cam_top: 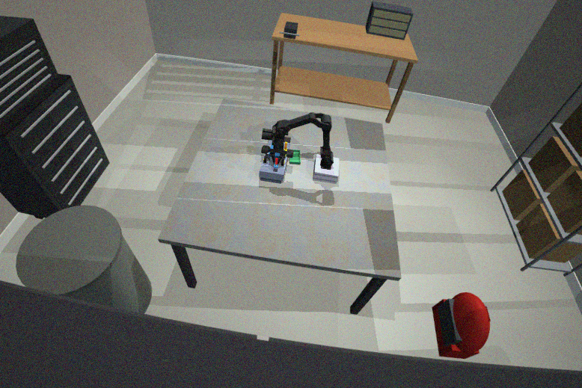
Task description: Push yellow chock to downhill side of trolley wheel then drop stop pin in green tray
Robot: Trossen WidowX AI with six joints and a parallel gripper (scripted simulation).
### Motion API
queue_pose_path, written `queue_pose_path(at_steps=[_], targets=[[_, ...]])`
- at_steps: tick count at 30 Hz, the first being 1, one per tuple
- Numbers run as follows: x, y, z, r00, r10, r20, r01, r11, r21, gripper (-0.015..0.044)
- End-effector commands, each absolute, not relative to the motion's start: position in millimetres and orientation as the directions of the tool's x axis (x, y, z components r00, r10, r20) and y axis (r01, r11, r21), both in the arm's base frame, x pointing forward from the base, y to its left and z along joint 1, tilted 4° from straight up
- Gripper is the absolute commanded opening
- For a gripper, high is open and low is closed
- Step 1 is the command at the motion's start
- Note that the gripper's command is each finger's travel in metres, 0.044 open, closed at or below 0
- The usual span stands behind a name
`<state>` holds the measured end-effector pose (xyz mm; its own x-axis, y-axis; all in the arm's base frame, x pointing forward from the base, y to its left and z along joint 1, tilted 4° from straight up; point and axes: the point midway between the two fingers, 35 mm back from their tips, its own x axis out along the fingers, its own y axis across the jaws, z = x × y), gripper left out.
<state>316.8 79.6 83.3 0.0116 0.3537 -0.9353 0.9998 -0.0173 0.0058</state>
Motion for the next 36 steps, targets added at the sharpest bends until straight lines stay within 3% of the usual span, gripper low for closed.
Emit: queue_pose_path(at_steps=[1,7,36], targets=[[317,79,83,0.011,0.354,-0.935,1.000,-0.017,0.005,0.0058],[317,79,84,0.011,0.354,-0.935,1.000,-0.017,0.005,0.0000],[316,72,109,0.007,0.357,-0.934,1.000,-0.018,0.001,0.0000]])
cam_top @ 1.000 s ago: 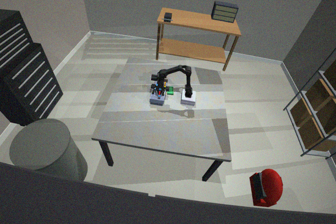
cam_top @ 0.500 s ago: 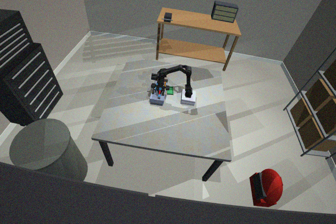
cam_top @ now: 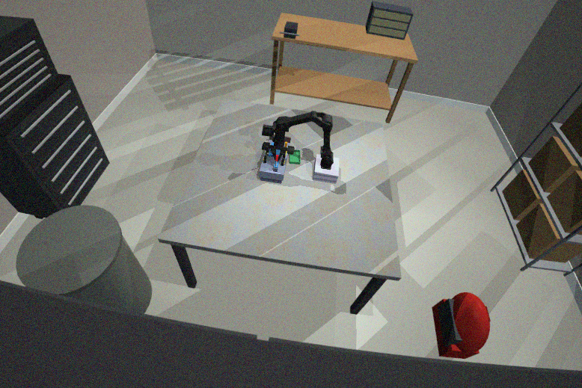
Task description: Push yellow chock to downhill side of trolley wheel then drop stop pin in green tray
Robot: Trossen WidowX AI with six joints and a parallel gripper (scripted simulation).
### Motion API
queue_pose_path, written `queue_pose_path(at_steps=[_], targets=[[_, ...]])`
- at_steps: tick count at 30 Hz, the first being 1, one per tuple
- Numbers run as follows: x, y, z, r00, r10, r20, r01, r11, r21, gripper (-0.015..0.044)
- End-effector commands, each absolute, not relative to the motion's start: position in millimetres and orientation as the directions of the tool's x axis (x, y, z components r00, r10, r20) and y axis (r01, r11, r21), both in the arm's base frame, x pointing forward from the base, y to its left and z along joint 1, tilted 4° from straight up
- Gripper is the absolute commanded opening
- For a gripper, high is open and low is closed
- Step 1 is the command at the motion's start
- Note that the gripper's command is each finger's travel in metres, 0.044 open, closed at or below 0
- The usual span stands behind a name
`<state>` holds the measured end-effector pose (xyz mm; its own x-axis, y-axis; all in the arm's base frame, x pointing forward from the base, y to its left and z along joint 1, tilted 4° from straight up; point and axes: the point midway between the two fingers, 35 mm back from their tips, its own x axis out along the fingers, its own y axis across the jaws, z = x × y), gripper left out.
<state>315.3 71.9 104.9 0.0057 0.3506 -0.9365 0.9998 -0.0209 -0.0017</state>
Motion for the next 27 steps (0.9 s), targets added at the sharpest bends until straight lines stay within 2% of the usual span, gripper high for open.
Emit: queue_pose_path(at_steps=[1,27], targets=[[316,72,109,0.007,0.357,-0.934,1.000,-0.018,0.001,0.0000],[317,84,129,0.007,0.358,-0.934,1.000,-0.018,0.001,0.0000]])
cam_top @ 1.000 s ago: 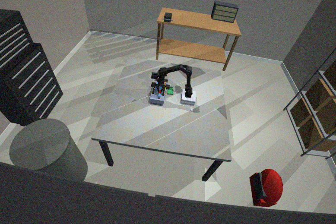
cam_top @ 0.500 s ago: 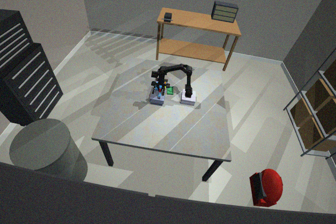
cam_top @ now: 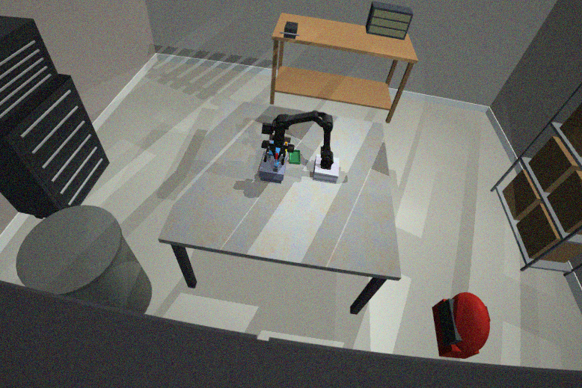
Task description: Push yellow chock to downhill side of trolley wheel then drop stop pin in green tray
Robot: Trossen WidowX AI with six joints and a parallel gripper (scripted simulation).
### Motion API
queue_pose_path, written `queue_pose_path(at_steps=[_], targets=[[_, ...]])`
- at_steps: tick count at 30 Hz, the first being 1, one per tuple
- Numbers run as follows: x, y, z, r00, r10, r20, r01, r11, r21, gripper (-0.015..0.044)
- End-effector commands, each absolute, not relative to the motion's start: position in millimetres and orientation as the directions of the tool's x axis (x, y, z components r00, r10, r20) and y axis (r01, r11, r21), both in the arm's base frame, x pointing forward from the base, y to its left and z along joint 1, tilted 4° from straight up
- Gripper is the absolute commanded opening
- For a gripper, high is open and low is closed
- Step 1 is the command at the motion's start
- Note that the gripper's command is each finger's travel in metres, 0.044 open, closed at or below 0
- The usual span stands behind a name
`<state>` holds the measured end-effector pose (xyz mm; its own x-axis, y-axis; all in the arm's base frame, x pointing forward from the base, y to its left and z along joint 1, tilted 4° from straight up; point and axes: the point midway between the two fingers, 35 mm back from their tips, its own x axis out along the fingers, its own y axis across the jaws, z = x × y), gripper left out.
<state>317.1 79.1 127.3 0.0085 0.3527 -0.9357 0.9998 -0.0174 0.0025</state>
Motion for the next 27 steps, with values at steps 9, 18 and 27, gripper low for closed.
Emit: queue_pose_path(at_steps=[9,18,27], targets=[[317,100,134,0.007,0.360,-0.933,1.000,-0.018,0.001,0.0000],[299,101,133,0.006,0.360,-0.933,1.000,-0.018,-0.001,0.0000],[268,101,132,0.003,0.360,-0.933,1.000,-0.018,-0.004,0.0000]])
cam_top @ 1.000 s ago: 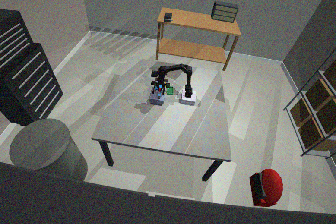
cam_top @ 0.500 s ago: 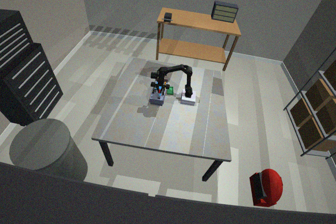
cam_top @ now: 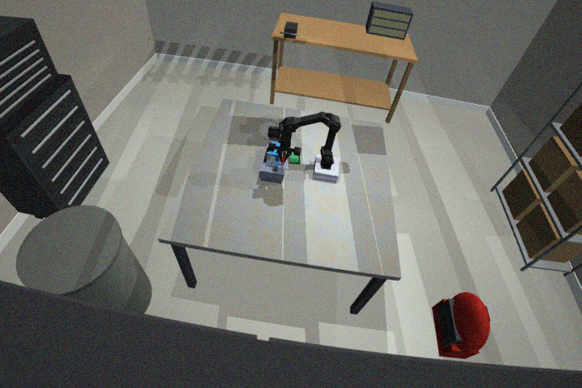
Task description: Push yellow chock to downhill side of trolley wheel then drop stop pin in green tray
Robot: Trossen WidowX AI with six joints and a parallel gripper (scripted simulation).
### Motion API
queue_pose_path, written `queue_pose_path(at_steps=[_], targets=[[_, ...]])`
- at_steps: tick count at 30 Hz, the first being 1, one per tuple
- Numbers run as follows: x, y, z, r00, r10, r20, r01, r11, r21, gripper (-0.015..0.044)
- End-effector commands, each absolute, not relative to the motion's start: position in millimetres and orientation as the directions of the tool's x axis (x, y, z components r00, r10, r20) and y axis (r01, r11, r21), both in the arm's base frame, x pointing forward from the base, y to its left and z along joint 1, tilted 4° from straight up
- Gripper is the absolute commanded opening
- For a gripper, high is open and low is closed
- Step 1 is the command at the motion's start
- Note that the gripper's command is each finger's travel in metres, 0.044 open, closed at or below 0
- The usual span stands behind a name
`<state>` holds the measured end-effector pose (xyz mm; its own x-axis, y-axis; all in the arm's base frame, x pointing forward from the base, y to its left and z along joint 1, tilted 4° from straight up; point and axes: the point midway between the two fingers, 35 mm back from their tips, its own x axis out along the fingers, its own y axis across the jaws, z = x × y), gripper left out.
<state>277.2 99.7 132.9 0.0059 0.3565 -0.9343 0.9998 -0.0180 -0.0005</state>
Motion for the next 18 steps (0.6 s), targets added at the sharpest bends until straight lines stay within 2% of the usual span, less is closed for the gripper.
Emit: queue_pose_path(at_steps=[1,10,18], targets=[[264,101,132,0.002,0.360,-0.933,1.000,-0.018,-0.004,0.0000],[232,105,131,0.000,0.361,-0.933,1.000,-0.018,-0.007,0.0000],[232,93,128,0.000,0.359,-0.933,1.000,-0.018,-0.007,0.0000]])
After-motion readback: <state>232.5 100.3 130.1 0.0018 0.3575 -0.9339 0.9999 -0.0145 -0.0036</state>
